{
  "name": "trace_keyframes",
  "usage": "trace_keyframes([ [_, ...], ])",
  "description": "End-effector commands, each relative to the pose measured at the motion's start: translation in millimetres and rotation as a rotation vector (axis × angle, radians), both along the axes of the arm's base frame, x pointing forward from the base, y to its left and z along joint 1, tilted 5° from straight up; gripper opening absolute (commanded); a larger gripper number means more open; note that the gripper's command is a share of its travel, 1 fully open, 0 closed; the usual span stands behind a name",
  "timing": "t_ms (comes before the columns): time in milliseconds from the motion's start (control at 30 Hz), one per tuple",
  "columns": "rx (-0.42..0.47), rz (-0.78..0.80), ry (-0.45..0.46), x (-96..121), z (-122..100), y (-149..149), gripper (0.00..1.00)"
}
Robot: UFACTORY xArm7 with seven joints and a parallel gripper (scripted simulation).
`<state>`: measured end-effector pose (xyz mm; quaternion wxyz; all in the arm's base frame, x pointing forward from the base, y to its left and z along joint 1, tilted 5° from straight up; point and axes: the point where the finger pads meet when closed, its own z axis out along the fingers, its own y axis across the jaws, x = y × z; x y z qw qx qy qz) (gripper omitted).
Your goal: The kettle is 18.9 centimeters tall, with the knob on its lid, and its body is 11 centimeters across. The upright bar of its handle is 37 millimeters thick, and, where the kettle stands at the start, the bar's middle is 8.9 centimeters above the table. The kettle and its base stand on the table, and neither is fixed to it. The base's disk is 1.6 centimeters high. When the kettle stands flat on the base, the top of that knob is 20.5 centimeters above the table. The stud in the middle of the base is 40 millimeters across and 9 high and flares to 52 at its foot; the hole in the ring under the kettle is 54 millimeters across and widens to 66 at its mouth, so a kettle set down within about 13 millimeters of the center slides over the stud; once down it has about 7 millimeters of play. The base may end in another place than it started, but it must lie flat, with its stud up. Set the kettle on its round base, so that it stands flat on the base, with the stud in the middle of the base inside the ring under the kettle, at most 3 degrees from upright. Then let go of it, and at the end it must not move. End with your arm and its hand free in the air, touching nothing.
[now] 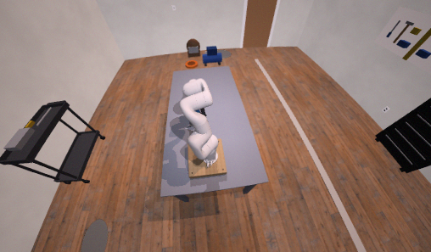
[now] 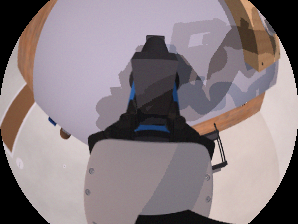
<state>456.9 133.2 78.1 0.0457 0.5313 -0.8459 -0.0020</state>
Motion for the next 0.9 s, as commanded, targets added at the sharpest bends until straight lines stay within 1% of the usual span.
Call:
trace_keyframes([
  [0,0.002,0.0,-0.005,1.6,1.1,0.5,0.0],
  [867,0.002,0.0,-0.005,1.3,-3.2,0.3,0.0],
])
